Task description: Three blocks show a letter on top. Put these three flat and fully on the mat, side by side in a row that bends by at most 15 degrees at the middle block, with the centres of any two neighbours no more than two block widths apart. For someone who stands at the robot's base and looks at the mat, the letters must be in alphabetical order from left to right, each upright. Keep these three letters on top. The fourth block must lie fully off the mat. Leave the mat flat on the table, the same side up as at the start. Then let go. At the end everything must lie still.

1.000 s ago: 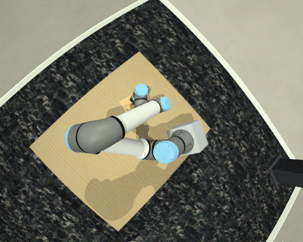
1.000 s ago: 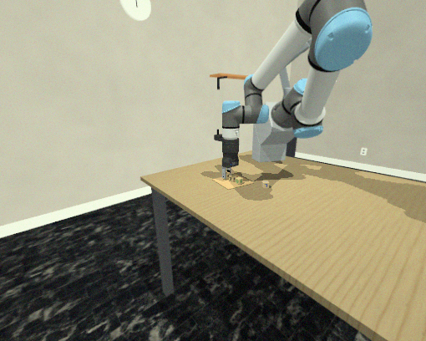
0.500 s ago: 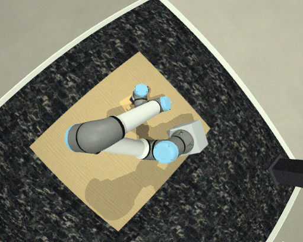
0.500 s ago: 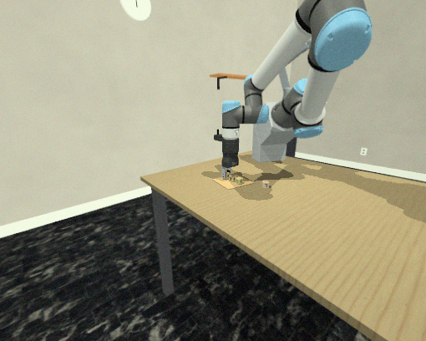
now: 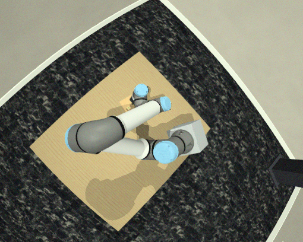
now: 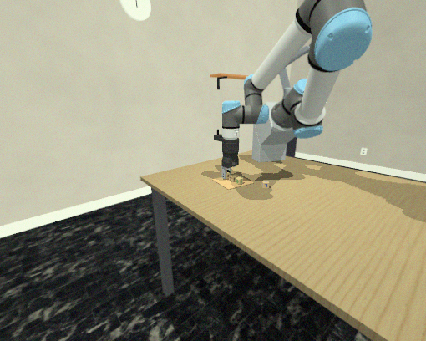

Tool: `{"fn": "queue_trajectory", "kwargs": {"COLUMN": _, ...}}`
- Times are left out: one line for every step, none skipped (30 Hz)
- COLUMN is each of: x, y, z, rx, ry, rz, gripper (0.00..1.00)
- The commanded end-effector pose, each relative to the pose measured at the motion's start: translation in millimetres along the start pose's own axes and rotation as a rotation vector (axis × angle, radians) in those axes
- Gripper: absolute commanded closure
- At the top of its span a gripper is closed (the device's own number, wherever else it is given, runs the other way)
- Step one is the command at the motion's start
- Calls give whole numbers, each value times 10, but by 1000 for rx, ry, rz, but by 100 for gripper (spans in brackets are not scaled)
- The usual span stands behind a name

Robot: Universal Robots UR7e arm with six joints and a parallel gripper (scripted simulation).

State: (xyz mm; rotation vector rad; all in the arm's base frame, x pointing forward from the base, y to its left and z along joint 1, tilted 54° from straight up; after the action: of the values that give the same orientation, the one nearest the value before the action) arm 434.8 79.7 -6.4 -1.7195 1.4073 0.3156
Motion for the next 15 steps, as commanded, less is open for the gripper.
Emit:
{"fn": "queue_trajectory", "kwargs": {"x": 1, "y": -4, "z": 7, "rx": -1, "ry": -1, "rz": -1, "gripper": 51}}
{"fn": "queue_trajectory", "kwargs": {"x": 1, "y": -4, "z": 7, "rx": -1, "ry": -1, "rz": -1, "gripper": 51}}
{"fn": "queue_trajectory", "kwargs": {"x": 1, "y": -4, "z": 7, "rx": -1, "ry": -1, "rz": -1, "gripper": 51}}
{"fn": "queue_trajectory", "kwargs": {"x": 1, "y": -4, "z": 7, "rx": -1, "ry": -1, "rz": -1, "gripper": 51}}
{"fn": "queue_trajectory", "kwargs": {"x": 1, "y": -4, "z": 7, "rx": -1, "ry": -1, "rz": -1, "gripper": 51}}
{"fn": "queue_trajectory", "kwargs": {"x": 0, "y": -4, "z": 7, "rx": -1, "ry": -1, "rz": -1, "gripper": 51}}
{"fn": "queue_trajectory", "kwargs": {"x": 0, "y": -3, "z": 8, "rx": -1, "ry": -1, "rz": -1, "gripper": 51}}
{"fn": "queue_trajectory", "kwargs": {"x": -1, "y": -2, "z": 8, "rx": -1, "ry": -1, "rz": -1, "gripper": 51}}
{"fn": "queue_trajectory", "kwargs": {"x": -2, "y": 0, "z": 8, "rx": -1, "ry": -1, "rz": -1, "gripper": 51}}
{"fn": "queue_trajectory", "kwargs": {"x": -3, "y": 1, "z": 8, "rx": -1, "ry": -1, "rz": -1, "gripper": 51}}
{"fn": "queue_trajectory", "kwargs": {"x": -4, "y": 3, "z": 8, "rx": -1, "ry": -1, "rz": -1, "gripper": 51}}
{"fn": "queue_trajectory", "kwargs": {"x": -5, "y": 5, "z": 8, "rx": -1, "ry": -1, "rz": 0, "gripper": 51}}
{"fn": "queue_trajectory", "kwargs": {"x": -6, "y": 7, "z": 8, "rx": -1, "ry": -1, "rz": 0, "gripper": 51}}
{"fn": "queue_trajectory", "kwargs": {"x": -8, "y": 8, "z": 9, "rx": -1, "ry": -2, "rz": 0, "gripper": 51}}
{"fn": "queue_trajectory", "kwargs": {"x": -9, "y": 10, "z": 9, "rx": -1, "ry": -2, "rz": 0, "gripper": 51}}
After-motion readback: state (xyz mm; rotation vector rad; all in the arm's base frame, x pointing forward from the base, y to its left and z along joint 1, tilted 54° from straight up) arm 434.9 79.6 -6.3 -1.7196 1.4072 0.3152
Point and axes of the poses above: the point where the finger pads meet when closed, its own z axis out along the fingers, its own y axis across the jaws, x = y × z, the point moved 5 cm from there along -z, back along the fingers, and after that the axes turned 8 degrees about -z, right-handed, at the moved point
